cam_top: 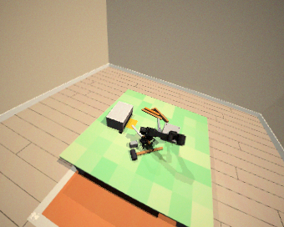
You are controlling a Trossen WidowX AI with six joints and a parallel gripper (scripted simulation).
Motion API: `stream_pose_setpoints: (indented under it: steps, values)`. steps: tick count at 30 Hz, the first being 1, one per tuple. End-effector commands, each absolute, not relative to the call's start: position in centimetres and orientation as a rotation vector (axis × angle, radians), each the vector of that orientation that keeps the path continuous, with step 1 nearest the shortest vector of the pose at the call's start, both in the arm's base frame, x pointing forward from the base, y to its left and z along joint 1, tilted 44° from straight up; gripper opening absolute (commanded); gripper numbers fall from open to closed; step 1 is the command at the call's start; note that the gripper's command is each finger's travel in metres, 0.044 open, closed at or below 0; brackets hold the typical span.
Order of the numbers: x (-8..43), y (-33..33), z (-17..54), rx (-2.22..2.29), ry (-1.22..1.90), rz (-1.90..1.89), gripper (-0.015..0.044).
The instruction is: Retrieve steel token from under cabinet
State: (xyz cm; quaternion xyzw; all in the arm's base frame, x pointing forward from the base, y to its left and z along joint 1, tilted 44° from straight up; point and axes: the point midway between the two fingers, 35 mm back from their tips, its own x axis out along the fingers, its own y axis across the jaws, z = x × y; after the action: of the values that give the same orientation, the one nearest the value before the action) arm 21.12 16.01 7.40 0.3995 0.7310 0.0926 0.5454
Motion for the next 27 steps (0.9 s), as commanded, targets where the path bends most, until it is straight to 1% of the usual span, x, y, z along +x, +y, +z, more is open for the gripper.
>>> stream_pose_setpoints:
  steps: [1,27]
  values:
    - [21.08,16.35,7.94,0.953,1.728,0.224,0.0]
    - [20.98,16.54,8.13,0.827,1.68,0.367,0.0]
